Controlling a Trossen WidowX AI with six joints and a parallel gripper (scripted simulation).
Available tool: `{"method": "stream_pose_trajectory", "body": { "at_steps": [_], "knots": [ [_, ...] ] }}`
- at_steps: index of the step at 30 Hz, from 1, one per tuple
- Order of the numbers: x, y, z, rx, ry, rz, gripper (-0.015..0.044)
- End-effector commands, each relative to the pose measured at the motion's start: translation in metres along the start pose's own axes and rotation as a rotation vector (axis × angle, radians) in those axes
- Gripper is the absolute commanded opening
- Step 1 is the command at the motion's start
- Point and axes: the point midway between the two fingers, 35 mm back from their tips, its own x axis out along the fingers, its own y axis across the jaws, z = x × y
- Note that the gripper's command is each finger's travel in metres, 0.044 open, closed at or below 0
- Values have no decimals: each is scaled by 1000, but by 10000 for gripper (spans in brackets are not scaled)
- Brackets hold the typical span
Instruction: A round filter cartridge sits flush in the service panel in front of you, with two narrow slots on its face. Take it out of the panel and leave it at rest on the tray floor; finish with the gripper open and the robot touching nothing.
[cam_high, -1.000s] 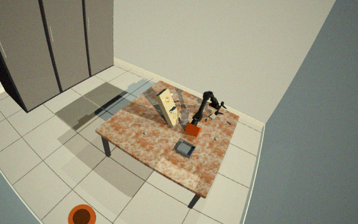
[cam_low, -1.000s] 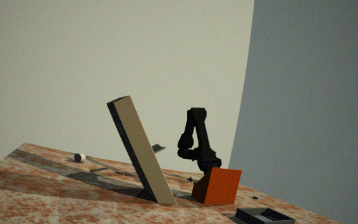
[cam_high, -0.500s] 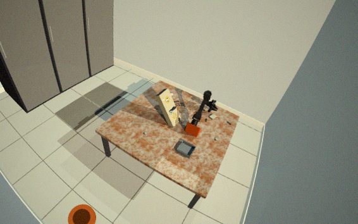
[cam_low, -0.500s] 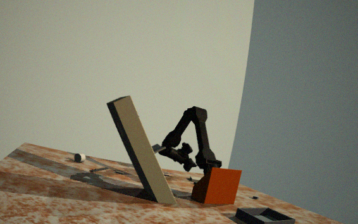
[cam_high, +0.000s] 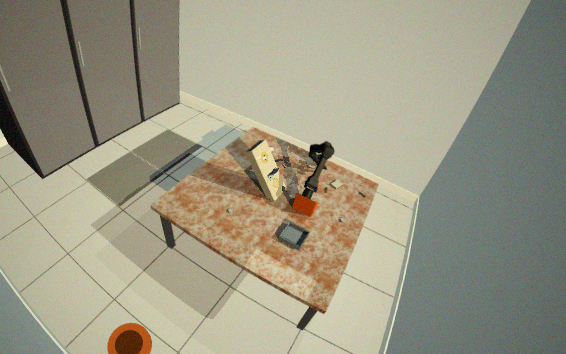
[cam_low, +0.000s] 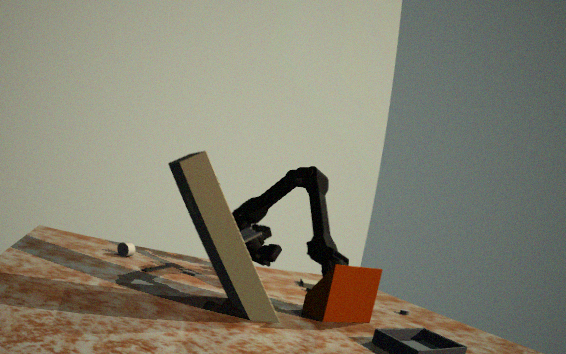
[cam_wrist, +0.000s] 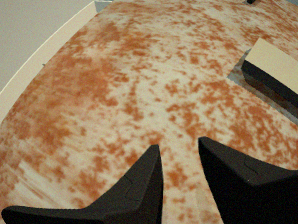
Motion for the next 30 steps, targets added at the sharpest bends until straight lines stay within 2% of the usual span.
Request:
{"method": "stream_pose_trajectory", "body": {
  "at_steps": [1, 10, 19, 26, 30],
  "knots": [
    [-32, 14, -24, -165, 90, 106, 103],
    [-123, 33, -73, -571, 242, 410, 103],
    [-225, 26, -106, -945, 298, 776, 103],
    [-329, -11, -119, -1236, 260, 1181, 103],
    [-376, -42, -117, -1417, 159, 1415, 103]
  ]
}}
